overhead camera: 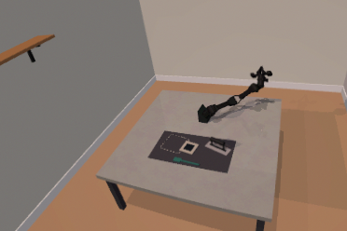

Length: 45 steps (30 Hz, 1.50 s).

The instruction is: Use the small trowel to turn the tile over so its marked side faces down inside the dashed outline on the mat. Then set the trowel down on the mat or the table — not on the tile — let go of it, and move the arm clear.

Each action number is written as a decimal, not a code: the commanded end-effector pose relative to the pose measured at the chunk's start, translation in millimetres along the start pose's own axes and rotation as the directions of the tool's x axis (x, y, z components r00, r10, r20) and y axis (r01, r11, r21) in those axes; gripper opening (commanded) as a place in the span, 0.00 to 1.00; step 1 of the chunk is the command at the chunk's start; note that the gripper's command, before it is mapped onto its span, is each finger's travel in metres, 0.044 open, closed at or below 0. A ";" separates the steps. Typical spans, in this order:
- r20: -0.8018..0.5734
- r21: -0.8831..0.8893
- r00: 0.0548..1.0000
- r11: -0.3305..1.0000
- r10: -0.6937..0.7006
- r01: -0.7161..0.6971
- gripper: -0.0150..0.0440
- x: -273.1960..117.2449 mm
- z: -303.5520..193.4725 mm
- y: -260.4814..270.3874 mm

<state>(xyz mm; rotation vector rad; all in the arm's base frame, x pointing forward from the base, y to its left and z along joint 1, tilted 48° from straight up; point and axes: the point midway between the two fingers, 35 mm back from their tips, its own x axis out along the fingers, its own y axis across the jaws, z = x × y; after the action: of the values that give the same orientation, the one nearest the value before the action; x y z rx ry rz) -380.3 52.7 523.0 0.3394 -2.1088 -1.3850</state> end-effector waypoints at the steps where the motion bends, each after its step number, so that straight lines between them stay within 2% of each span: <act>1: 0.000 0.000 1.000 1.000 0.000 0.000 0.25 0.0 0.0 0.0; 11: 0.000 0.000 1.000 1.000 0.000 0.000 0.25 0.0 0.0 0.0; 17: -0.002 -0.003 1.000 1.000 0.003 -0.003 0.51 0.0 -1.4 0.8; 23: -0.079 -0.099 0.992 0.990 0.095 -0.102 0.76 -1.7 -47.2 21.3; 34: -0.270 -0.234 0.922 0.910 0.277 -0.342 0.76 -26.0 -145.3 58.0; 45: -0.483 -0.261 0.763 0.762 0.428 -0.593 0.76 -78.4 -240.5 82.5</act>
<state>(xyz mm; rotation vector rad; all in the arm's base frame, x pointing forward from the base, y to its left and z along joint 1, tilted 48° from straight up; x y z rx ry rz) -196.9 -44.4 632.6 -0.0904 -1.4567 -1.2692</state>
